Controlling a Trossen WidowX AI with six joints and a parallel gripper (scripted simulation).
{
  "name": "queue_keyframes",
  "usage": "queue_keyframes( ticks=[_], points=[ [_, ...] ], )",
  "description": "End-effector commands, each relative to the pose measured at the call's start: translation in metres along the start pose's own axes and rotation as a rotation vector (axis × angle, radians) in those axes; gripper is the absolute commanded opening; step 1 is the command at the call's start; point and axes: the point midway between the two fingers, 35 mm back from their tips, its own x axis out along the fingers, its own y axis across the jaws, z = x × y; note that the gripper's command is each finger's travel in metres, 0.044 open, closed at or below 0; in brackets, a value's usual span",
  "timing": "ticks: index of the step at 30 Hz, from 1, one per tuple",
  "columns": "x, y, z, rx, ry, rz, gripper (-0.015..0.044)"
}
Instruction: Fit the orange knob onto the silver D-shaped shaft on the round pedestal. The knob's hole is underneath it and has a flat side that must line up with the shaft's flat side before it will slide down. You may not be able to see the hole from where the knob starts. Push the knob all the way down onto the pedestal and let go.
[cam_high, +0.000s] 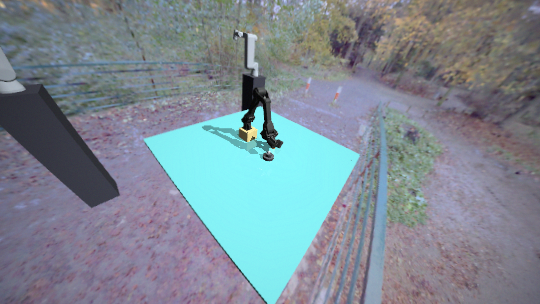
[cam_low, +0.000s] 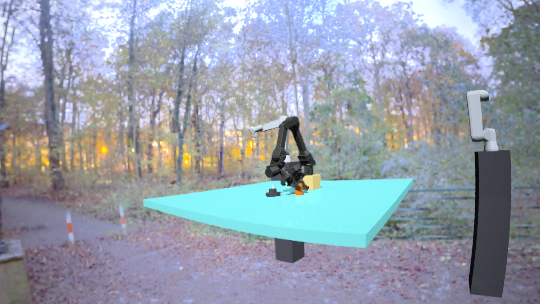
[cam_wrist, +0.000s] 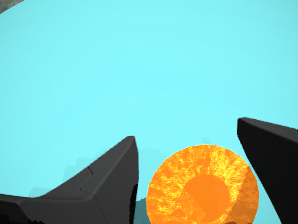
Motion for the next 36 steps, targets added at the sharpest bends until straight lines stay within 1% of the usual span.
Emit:
queue_keyframes(
  ticks=[1, 9, 16, 22, 24, 28, 33, 35, 36],
  points=[
    [0.000, 0.000, 0.000, 0.001, 0.000, 0.000, 0.0260],
    [0.000, 0.000, 0.000, 0.001, 0.000, 0.000, 0.0260],
    [0.000, 0.000, 0.000, 0.001, 0.000, 0.000, 0.0440],
    [-0.001, 0.000, 0.002, 0.001, 0.000, 0.000, 0.0440],
    [-0.012, -0.003, 0.015, 0.001, 0.000, -0.001, 0.0440],
    [-0.044, -0.002, 0.057, 0.000, 0.000, -0.001, 0.0440],
    [-0.049, -0.001, 0.064, -0.001, 0.000, 0.000, 0.0440],
    [-0.046, 0.001, 0.063, 0.007, 0.067, 0.030, 0.0440],
    [-0.044, 0.004, 0.062, 0.016, 0.153, 0.061, 0.0440]
  ],
)
